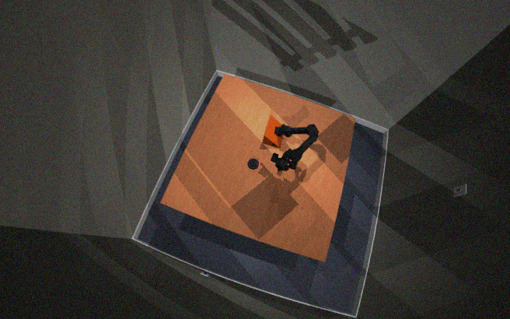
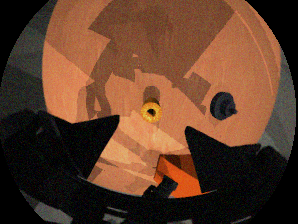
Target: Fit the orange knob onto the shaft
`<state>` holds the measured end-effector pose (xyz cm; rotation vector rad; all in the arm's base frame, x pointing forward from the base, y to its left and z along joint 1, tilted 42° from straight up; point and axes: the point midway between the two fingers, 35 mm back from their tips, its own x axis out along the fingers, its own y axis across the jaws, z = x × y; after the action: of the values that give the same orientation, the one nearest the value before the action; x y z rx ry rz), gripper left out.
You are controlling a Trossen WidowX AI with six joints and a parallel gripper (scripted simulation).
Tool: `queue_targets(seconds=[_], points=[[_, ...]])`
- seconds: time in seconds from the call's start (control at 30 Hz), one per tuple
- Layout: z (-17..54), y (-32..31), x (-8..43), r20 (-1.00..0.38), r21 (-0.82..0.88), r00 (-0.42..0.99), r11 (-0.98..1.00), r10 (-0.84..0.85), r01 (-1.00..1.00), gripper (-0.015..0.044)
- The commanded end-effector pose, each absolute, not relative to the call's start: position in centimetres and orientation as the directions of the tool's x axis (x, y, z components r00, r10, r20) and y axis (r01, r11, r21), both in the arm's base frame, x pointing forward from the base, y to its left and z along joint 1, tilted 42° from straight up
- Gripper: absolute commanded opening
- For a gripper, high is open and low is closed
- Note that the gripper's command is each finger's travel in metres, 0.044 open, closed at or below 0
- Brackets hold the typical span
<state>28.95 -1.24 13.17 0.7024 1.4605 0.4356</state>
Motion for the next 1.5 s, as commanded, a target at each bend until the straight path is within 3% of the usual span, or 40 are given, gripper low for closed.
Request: queue_targets(seconds=[0.0,1.47], points=[[12.0,0.0,28.8,-0.742,0.67,0.082,0.728,0.666,0.148,0.044],[6.8,4.9,29.5,-0.741,0.67,0.082,0.727,0.666,0.147,0.044]])
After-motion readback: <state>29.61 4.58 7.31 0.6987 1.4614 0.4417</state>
